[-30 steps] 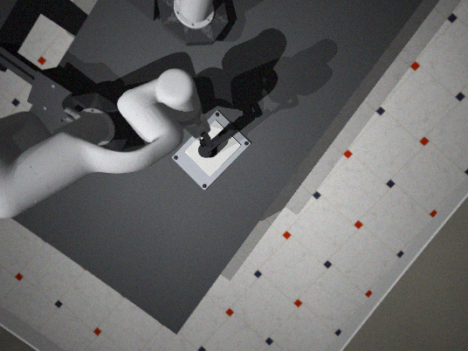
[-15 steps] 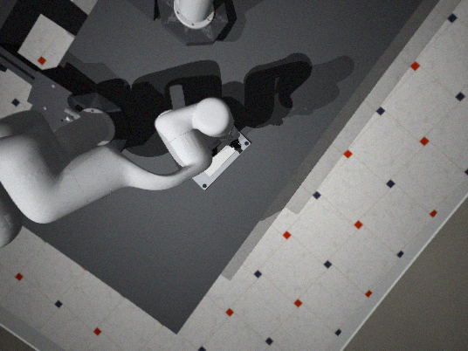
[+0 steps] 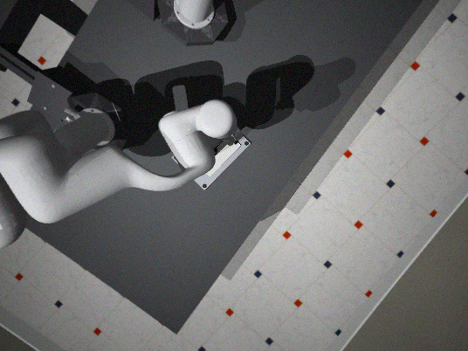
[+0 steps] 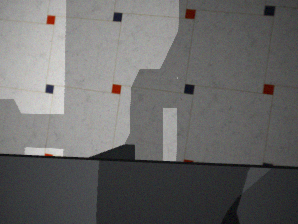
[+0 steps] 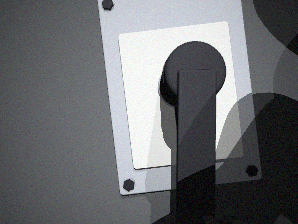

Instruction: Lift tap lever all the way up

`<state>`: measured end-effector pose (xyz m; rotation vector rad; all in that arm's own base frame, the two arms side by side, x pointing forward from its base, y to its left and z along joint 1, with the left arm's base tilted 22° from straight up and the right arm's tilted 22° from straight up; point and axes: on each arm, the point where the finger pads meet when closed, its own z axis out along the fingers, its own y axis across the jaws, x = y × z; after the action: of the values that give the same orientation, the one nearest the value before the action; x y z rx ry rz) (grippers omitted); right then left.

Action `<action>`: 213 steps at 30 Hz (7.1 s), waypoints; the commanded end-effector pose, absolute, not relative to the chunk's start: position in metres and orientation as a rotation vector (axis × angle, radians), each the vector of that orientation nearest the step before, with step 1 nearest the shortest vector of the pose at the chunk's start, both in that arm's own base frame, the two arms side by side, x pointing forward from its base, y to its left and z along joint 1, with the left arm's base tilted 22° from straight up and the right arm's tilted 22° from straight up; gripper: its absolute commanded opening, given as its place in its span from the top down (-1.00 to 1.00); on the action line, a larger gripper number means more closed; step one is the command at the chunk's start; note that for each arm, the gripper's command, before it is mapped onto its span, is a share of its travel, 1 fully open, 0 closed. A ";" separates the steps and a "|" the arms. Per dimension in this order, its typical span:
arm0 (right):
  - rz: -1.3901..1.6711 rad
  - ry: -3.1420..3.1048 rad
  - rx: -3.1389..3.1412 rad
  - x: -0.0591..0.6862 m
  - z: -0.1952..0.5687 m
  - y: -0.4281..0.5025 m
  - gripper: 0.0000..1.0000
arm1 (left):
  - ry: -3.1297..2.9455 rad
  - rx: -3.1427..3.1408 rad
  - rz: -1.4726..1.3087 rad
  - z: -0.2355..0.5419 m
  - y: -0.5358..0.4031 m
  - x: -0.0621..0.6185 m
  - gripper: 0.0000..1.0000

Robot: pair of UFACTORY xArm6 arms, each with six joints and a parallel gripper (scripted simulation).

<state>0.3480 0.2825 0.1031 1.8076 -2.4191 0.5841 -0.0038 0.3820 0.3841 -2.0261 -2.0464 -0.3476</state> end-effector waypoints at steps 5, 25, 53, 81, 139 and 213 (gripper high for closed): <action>0.583 -2.424 1.811 0.349 0.105 0.284 1.00 | -2.044 -2.024 -0.351 0.386 0.382 -0.004 -1.00; 0.583 -2.424 1.811 0.349 0.105 0.284 1.00 | -2.044 -2.024 -0.351 0.386 0.382 -0.004 -1.00; 0.583 -2.424 1.811 0.349 0.105 0.284 -0.31 | -2.044 -2.024 -0.351 0.386 0.382 -0.004 -1.00; 0.583 -2.424 1.811 0.350 0.101 0.283 -0.31 | -2.044 -2.024 -0.351 0.386 0.382 -0.004 -1.00; 0.583 -2.424 1.811 0.359 0.054 0.266 -0.31 | -2.044 -2.024 -0.351 0.386 0.382 -0.004 -1.00; 0.583 -2.424 1.811 0.364 0.033 0.260 -0.31 | -2.044 -2.024 -0.351 0.386 0.382 -0.004 -1.00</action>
<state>0.3623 0.2593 0.0357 1.8071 -2.4191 0.5836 -0.0038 0.3820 0.3841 -2.0261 -2.0464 -0.3476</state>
